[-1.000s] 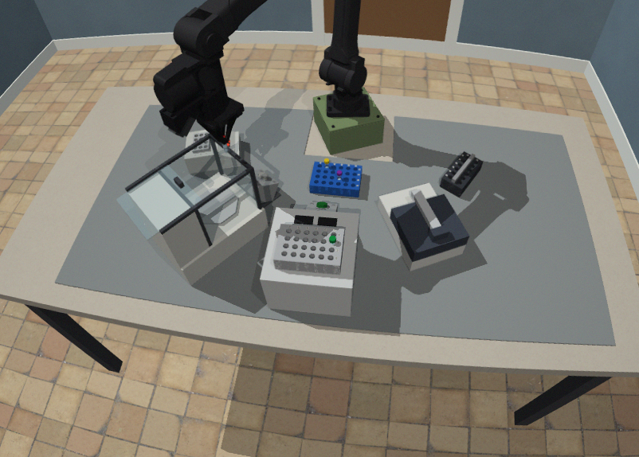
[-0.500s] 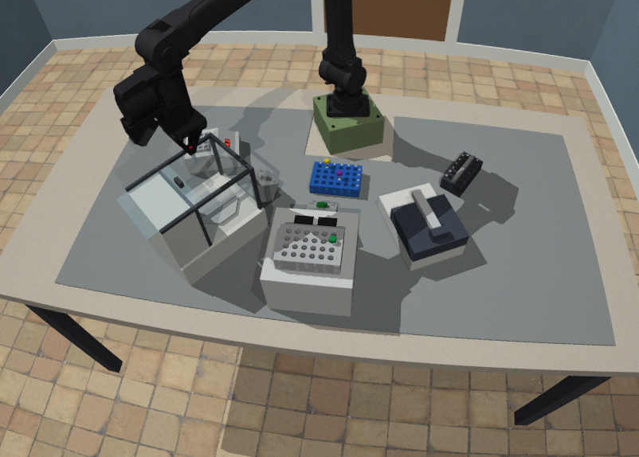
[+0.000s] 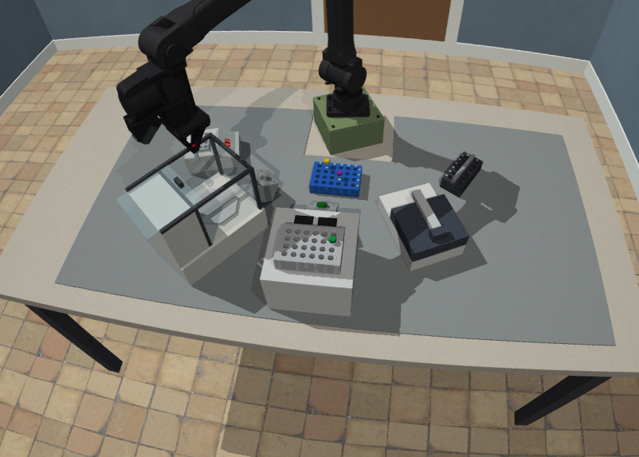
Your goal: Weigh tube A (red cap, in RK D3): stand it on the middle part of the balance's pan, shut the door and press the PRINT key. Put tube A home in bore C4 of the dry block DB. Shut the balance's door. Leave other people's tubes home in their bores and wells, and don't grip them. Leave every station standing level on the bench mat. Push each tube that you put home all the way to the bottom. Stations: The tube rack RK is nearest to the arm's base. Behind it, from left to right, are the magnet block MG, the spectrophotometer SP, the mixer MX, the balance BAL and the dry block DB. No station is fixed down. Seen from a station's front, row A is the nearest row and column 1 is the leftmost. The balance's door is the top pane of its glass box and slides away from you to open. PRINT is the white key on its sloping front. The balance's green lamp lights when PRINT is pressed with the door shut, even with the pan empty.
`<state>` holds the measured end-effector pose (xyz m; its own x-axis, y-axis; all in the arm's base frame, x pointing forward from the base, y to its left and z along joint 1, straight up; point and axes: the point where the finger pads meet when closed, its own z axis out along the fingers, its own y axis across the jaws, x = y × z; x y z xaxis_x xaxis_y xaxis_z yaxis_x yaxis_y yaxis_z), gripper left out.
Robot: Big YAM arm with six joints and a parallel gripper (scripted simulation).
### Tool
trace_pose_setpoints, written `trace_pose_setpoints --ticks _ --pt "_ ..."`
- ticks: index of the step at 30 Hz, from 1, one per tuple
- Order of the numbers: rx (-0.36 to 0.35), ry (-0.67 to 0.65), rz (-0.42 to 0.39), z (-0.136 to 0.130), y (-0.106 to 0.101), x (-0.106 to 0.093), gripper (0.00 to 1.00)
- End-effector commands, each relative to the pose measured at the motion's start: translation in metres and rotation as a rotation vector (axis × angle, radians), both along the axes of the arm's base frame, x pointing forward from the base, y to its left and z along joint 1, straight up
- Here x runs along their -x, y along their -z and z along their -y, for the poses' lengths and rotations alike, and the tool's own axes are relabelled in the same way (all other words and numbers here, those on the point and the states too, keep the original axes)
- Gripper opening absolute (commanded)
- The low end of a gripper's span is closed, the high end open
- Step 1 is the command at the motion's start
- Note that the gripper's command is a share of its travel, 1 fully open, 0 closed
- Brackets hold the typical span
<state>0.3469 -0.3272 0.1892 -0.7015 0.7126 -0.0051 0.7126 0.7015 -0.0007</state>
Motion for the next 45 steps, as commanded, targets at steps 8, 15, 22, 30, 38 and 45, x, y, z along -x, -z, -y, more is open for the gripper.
trace_pose_setpoints --ticks 8,15,22,30,38,45 --pt "0.016 0.001 0.016 -0.006 -0.016 -0.001 0.09" --pt "0.024 0.001 0.025 0.004 -0.015 -0.006 0.09" --pt "0.013 0.000 0.014 -0.005 -0.007 -0.001 0.09" --pt "-0.002 0.000 -0.002 -0.003 0.020 -0.004 0.09" --pt "-0.002 0.000 -0.002 -0.003 0.030 -0.004 0.09" --pt "-0.002 0.000 -0.003 -0.003 0.042 -0.004 0.09"
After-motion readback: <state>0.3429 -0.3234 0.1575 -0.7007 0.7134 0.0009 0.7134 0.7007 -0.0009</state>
